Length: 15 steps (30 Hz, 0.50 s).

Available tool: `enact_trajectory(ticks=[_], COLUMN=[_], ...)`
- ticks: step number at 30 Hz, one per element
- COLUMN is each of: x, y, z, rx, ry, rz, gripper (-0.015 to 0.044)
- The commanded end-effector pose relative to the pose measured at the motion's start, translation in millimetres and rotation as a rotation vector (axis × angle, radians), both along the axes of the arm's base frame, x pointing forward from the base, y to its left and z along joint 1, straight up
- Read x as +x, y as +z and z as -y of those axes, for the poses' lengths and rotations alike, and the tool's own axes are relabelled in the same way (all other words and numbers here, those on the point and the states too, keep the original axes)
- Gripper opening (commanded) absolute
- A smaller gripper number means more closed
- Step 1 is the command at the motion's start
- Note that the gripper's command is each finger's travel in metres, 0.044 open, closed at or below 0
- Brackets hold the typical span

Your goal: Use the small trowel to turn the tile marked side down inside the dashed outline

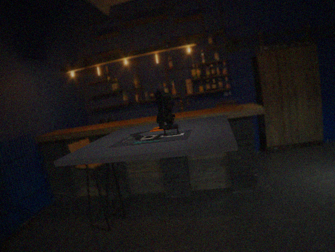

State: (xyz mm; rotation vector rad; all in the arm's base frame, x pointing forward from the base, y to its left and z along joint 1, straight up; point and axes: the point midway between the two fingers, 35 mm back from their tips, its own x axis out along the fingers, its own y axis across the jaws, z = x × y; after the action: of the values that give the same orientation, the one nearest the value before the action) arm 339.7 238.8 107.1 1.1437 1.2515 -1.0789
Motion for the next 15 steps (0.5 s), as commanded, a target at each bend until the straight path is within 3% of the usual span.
enact_trajectory(ticks=[1, 12, 15], x=[-0.3, -0.4, -2.6], y=[-0.8, 1.1, 27.5], z=[0.1, 0.2, 1.5], rx=[0.0, 0.0, 0.0], ry=[-0.006, -0.006, -0.006], rz=[-0.002, -0.002, -0.002], gripper=[0.027, 0.027, 0.027])
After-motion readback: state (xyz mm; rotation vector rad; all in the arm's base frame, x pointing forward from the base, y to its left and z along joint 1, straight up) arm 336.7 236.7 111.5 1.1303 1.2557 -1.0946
